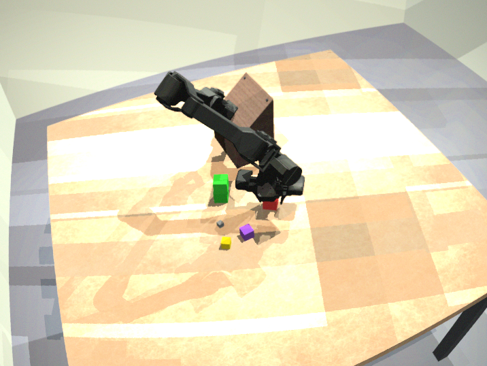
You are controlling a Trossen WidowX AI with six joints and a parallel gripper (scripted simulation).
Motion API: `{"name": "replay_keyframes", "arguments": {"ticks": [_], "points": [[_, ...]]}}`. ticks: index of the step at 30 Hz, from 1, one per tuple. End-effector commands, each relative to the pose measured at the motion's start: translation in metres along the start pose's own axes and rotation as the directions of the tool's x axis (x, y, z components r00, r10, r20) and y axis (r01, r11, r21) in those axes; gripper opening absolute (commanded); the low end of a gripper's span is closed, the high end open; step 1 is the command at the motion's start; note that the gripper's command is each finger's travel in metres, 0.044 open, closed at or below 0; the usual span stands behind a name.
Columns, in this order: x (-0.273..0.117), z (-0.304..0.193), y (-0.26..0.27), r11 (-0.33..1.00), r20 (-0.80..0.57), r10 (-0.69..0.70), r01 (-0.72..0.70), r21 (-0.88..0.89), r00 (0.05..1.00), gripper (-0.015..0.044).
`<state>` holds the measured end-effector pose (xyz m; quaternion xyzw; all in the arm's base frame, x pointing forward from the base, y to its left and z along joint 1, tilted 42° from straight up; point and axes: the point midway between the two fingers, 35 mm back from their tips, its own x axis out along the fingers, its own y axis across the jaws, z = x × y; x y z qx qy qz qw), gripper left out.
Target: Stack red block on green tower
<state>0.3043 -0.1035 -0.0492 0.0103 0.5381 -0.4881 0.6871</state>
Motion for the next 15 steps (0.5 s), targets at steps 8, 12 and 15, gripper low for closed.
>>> {"name": "replay_keyframes", "arguments": {"ticks": [8, 12, 15], "points": [[0.000, -0.001, 0.000, 1.000, -0.001, 0.000, 0.000, -0.002, 1.000, 0.0131], [-0.005, 0.000, 0.000, 1.000, -0.001, -0.001, 0.001, -0.003, 1.000, 0.0045], [-0.018, 0.000, 0.000, 1.000, 0.000, -0.002, 0.002, -0.005, 1.000, 0.0000]]}}
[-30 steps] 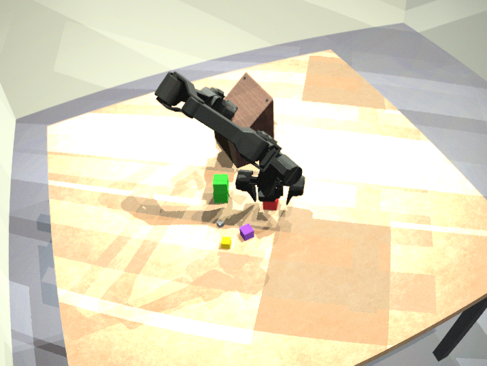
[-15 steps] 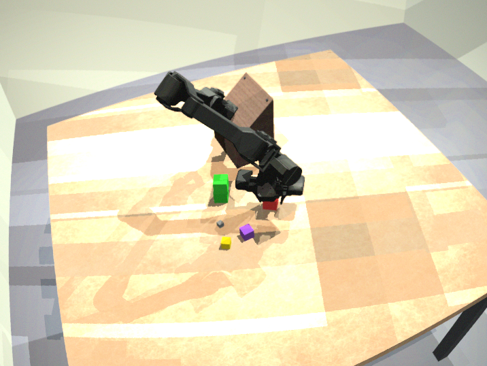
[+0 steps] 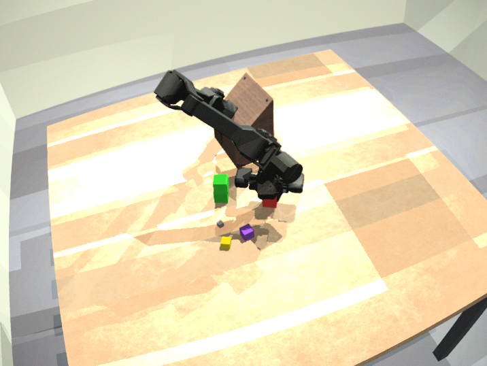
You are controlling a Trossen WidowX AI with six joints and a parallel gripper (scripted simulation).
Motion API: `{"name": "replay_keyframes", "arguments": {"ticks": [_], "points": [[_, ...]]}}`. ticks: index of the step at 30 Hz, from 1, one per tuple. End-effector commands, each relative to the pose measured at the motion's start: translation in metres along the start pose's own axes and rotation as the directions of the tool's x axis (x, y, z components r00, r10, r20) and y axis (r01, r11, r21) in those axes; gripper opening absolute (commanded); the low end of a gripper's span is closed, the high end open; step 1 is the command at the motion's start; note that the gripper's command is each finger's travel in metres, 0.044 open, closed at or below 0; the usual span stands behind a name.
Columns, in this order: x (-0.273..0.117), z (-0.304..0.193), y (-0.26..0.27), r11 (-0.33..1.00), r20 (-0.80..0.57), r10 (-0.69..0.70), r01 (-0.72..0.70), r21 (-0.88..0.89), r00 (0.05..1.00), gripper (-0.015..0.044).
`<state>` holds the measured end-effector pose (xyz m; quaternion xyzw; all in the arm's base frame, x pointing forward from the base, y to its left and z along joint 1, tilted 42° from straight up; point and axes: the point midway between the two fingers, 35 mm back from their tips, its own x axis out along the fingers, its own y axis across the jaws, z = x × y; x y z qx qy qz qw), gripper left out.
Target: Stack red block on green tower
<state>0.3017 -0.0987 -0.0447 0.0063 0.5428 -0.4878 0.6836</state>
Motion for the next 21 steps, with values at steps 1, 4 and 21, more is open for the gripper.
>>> {"name": "replay_keyframes", "arguments": {"ticks": [1, 4, 21], "points": [[-0.017, 0.002, 0.002, 1.000, 0.007, 0.005, -0.005, 0.005, 1.000, 0.0000], [-0.034, 0.002, 0.002, 1.000, 0.007, 0.004, -0.004, 0.004, 1.000, 0.0000], [-0.110, 0.002, 0.002, 1.000, 0.005, 0.005, -0.005, 0.004, 1.000, 0.0000]]}}
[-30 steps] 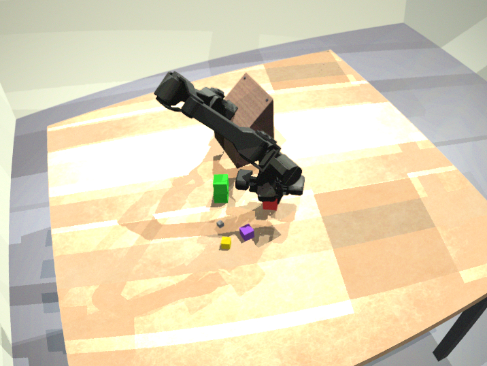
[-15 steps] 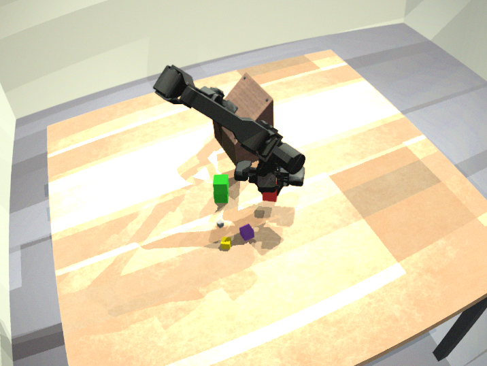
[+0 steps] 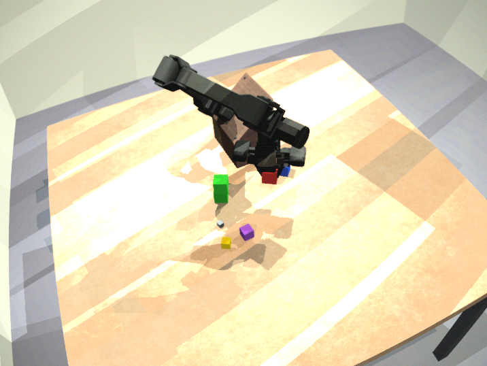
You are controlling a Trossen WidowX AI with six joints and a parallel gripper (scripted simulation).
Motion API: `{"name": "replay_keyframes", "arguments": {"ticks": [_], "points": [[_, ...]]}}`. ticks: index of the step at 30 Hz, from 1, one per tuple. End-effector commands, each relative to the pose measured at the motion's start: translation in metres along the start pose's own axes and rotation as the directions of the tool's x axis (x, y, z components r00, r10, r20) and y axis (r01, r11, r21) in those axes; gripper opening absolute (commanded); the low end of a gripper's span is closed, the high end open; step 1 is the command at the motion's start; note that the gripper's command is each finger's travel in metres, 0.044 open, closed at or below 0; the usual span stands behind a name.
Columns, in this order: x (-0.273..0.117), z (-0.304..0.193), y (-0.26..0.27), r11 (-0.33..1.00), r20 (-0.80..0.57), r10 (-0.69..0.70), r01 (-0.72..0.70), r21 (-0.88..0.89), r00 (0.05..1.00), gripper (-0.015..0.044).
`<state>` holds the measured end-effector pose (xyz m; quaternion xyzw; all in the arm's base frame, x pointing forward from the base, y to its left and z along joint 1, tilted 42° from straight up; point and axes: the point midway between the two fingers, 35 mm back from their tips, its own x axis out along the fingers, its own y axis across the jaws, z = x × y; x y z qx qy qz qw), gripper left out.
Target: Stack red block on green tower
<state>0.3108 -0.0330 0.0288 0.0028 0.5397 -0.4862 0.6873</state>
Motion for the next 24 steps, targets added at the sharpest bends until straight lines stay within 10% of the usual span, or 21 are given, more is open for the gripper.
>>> {"name": "replay_keyframes", "arguments": {"ticks": [1, 24], "points": [[-0.011, 0.000, 0.000, 1.000, -0.006, 0.003, -0.003, 0.007, 1.000, 0.0000], [-0.013, 0.005, -0.065, 1.000, -0.016, 0.026, -0.026, 0.006, 1.000, 0.0000]]}}
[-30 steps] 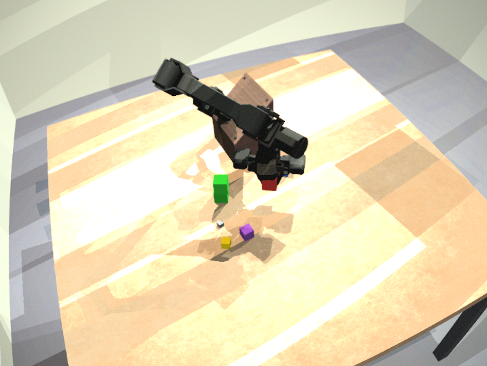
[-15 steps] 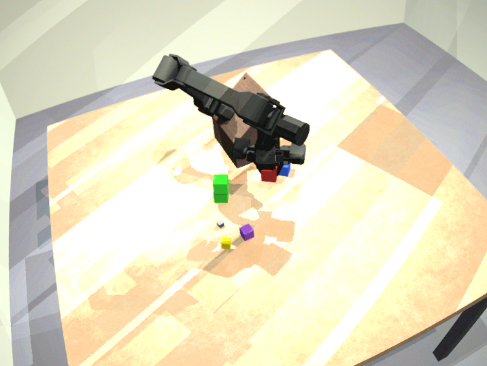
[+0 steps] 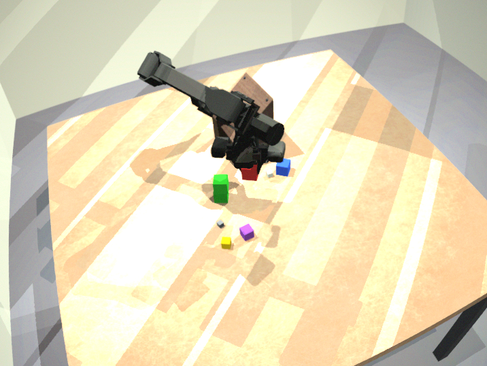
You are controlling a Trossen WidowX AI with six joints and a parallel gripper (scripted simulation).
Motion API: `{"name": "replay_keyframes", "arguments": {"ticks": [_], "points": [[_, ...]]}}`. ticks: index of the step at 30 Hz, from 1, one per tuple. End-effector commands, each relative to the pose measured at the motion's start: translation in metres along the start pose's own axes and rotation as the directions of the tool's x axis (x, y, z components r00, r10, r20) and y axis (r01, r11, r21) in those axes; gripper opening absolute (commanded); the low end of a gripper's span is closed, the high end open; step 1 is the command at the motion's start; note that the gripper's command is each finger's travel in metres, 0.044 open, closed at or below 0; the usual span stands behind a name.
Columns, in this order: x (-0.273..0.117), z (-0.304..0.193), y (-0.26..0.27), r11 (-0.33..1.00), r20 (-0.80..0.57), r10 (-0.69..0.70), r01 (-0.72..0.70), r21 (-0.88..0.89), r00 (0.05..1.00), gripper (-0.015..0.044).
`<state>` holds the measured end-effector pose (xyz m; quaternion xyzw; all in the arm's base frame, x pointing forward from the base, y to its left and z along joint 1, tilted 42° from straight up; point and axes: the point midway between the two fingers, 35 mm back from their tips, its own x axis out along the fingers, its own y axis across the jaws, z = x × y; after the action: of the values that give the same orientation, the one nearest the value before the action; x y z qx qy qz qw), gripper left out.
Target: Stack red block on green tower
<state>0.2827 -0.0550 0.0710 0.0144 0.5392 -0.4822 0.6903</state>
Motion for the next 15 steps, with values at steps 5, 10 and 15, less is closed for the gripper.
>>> {"name": "replay_keyframes", "arguments": {"ticks": [5, 10, 15], "points": [[0.002, -0.004, -0.034, 1.000, -0.008, 0.005, -0.005, -0.006, 1.000, 0.0000], [0.002, -0.007, -0.056, 1.000, -0.005, -0.005, 0.005, -0.007, 1.000, 0.0000], [0.002, -0.012, -0.078, 1.000, -0.001, -0.016, 0.016, -0.008, 1.000, 0.0000]]}}
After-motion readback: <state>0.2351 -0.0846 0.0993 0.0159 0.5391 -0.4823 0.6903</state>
